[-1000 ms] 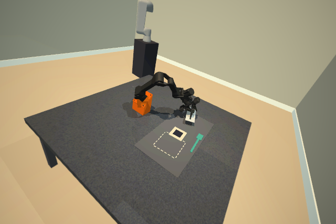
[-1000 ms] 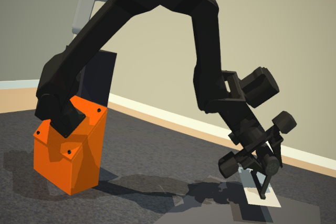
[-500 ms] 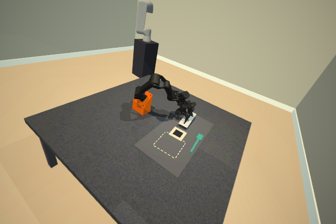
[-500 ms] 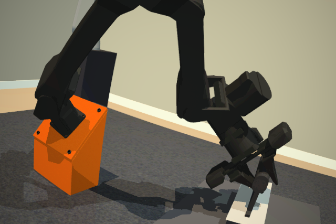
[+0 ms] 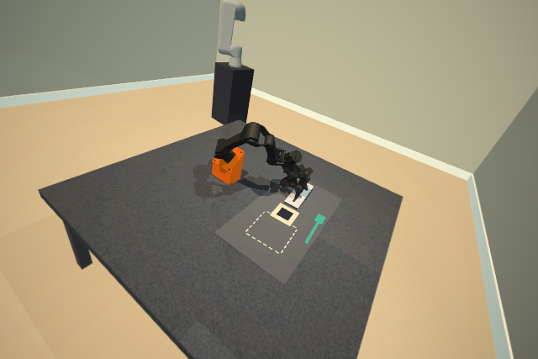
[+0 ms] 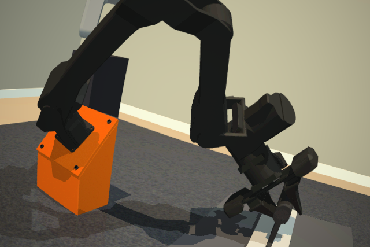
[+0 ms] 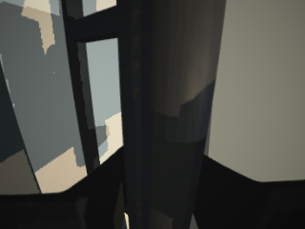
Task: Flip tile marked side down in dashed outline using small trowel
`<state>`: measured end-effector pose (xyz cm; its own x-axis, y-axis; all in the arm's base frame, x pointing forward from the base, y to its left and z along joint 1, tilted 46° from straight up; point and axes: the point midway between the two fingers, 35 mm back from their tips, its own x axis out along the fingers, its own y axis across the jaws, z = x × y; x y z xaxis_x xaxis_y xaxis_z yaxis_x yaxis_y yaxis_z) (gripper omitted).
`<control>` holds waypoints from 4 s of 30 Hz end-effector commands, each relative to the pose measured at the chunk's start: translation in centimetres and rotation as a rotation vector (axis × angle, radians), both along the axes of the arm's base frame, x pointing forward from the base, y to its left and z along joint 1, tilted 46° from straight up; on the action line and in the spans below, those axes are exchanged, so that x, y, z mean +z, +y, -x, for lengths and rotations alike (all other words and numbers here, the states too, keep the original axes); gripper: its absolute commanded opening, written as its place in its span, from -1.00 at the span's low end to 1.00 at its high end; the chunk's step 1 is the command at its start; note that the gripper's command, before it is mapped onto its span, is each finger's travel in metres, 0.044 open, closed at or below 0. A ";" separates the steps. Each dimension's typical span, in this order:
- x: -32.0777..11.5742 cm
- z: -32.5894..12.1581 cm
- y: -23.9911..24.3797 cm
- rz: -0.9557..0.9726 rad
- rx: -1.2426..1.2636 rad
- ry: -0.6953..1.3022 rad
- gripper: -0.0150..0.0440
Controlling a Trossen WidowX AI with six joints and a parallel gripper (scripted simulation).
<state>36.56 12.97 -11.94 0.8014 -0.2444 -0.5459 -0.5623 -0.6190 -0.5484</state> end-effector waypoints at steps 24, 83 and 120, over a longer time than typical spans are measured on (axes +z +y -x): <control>0.4 -0.7 -2.2 -0.006 0.014 -0.002 -0.49; 11.7 -2.0 -4.9 0.099 0.021 -0.026 -0.49; 10.5 -0.8 -0.1 0.095 0.021 -0.026 -0.49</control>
